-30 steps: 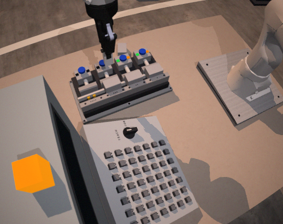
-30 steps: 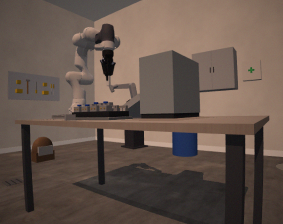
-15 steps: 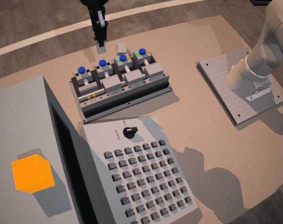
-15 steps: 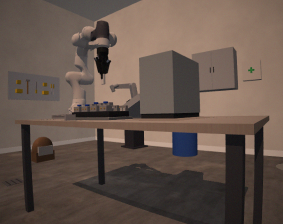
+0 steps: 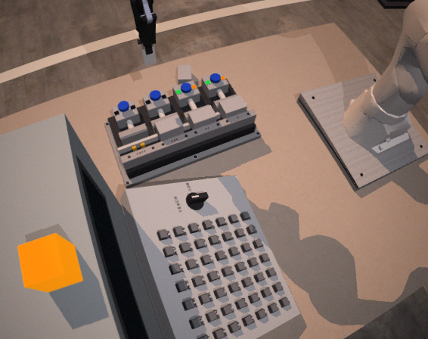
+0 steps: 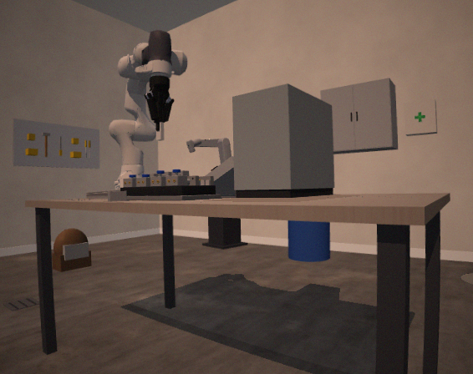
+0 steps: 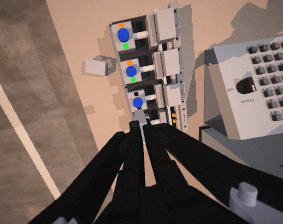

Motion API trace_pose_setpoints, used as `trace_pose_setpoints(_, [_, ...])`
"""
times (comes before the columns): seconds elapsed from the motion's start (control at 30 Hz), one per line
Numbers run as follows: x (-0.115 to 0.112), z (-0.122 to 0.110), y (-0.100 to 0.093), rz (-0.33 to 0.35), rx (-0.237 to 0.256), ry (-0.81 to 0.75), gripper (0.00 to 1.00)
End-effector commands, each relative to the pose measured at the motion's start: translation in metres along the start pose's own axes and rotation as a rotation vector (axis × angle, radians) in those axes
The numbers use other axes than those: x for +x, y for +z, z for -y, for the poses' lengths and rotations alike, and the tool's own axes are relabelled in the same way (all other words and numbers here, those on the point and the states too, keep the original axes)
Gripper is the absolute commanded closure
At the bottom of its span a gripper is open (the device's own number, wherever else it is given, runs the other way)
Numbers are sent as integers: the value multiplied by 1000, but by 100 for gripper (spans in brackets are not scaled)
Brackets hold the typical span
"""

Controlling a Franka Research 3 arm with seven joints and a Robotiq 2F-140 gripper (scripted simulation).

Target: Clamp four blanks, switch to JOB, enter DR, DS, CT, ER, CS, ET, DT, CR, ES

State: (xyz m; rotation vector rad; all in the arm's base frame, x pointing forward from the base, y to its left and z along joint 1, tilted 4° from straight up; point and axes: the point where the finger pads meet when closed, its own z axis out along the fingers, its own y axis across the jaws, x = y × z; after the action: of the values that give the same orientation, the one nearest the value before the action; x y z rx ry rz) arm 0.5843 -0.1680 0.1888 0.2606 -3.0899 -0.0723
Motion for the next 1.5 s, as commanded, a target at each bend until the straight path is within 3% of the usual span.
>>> trace_pose_setpoints(0.0, [1,0,0,-4,-3,-29,100])
trace_pose_setpoints(1.03, [1,0,3,-4,-3,-29,100])
trace_pose_setpoints(1.47, [1,0,28,-4,-3,-29,100])
